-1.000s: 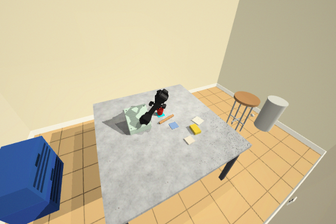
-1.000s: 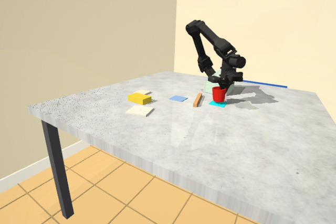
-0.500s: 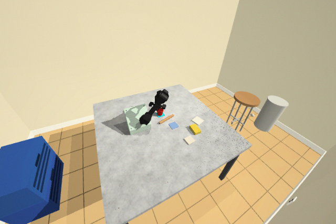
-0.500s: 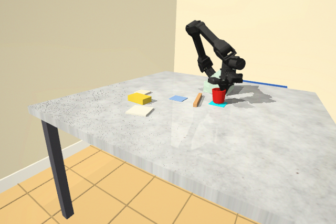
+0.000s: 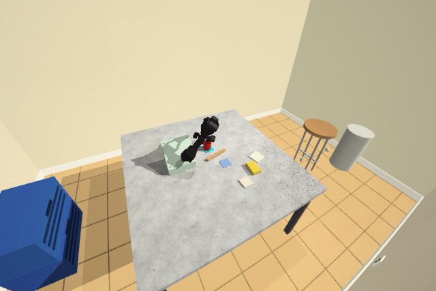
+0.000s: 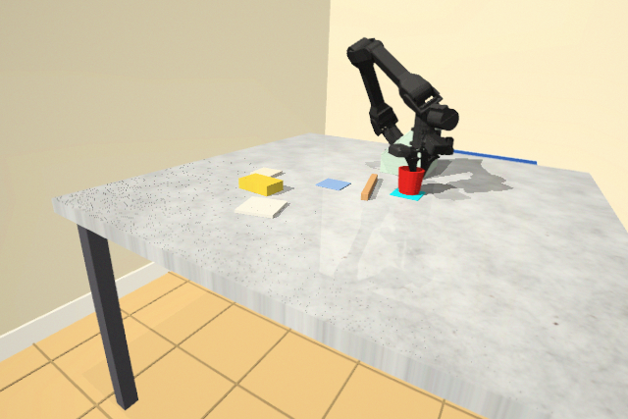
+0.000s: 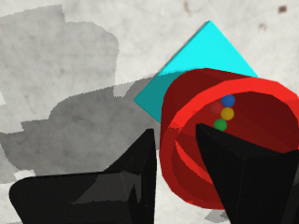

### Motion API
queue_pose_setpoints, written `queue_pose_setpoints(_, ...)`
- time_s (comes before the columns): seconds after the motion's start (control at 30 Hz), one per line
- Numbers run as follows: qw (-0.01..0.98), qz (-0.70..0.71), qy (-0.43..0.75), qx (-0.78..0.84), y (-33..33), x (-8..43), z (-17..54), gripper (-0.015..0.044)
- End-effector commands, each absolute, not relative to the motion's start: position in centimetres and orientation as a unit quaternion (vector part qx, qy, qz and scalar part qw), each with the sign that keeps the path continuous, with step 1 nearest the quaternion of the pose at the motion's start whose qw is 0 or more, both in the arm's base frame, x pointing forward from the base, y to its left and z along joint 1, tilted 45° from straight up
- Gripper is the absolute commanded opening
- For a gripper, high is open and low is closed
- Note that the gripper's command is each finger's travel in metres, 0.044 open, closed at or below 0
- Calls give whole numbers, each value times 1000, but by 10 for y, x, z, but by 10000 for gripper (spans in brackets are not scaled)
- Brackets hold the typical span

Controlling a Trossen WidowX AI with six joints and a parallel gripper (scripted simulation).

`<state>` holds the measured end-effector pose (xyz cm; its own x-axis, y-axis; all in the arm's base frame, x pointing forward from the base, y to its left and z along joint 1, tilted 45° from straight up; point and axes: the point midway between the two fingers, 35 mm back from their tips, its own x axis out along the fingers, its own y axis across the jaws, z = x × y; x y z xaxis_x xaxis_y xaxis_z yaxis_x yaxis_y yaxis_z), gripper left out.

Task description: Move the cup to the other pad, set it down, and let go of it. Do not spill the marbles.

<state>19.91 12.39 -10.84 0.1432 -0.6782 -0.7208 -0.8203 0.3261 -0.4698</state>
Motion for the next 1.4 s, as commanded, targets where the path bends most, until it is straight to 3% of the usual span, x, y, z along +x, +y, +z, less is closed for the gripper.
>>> queue_pose_setpoints(0.0, 492, 72, 650, -574, 128, 199, -106, 128)
queue_pose_setpoints(0.93, 489, 73, 650, -577, 155, 189, -70, 128)
queue_pose_setpoints(1.3, 486, 73, 649, -581, 155, 189, -70, 416)
queue_pose_setpoints(1.37, 486, 73, 649, -580, 159, 188, -67, 440)
